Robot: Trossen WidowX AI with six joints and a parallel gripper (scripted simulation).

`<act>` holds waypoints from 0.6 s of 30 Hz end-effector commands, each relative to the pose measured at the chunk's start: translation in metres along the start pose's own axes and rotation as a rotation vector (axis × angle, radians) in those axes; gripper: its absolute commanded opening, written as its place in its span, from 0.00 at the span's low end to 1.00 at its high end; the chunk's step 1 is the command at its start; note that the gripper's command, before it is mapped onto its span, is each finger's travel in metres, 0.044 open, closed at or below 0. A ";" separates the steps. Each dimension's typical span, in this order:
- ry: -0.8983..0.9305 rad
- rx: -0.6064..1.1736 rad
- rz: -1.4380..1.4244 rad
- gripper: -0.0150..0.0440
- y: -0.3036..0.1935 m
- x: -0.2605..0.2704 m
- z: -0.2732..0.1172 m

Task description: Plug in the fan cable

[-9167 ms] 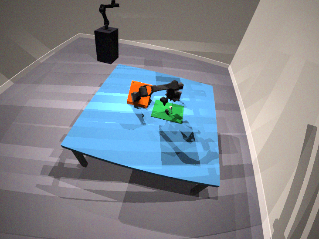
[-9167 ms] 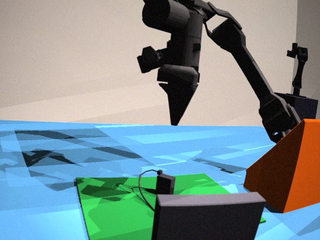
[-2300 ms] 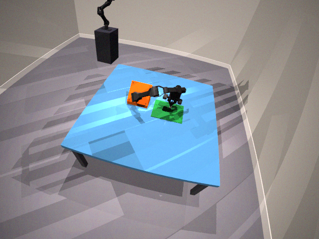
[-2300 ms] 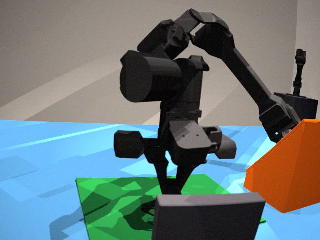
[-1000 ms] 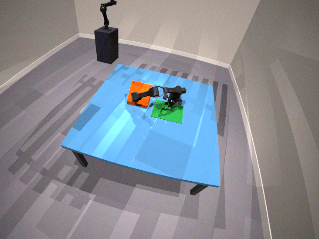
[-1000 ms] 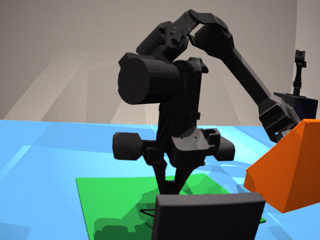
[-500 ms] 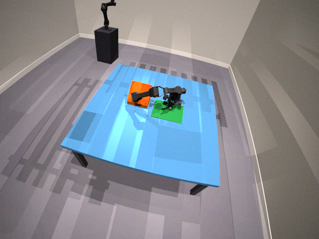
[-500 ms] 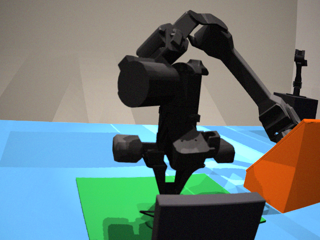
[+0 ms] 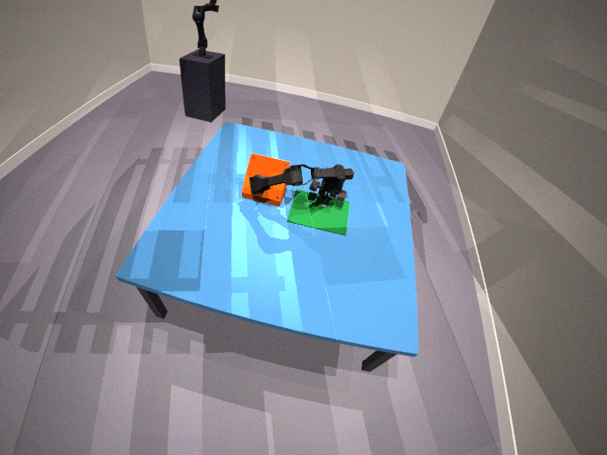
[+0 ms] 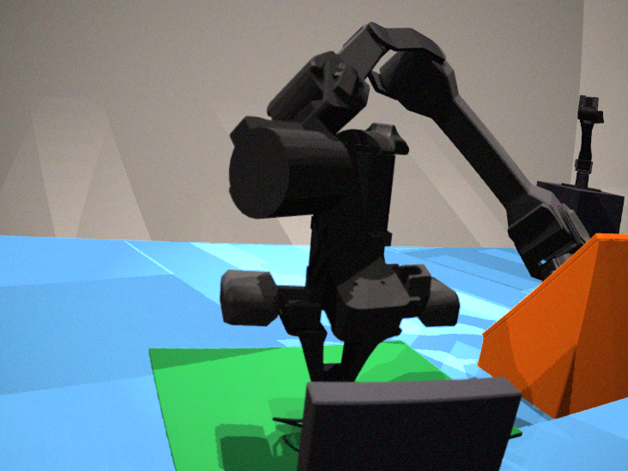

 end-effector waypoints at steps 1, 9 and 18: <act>-0.003 0.005 -0.005 0.25 0.000 0.000 0.003; -0.003 0.005 -0.005 0.25 0.000 0.000 0.008; -0.001 0.001 -0.003 0.30 0.000 0.001 0.009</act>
Point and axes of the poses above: the point midway between the two fingers, 35 mm back from their tips, its own z axis out along the fingers, its own x axis across the jaws, y = z × x, the point moved 3 cm from there along -z, back along the fingers, and after that the axes turned 11 degrees about z, right-handed, at the moved point
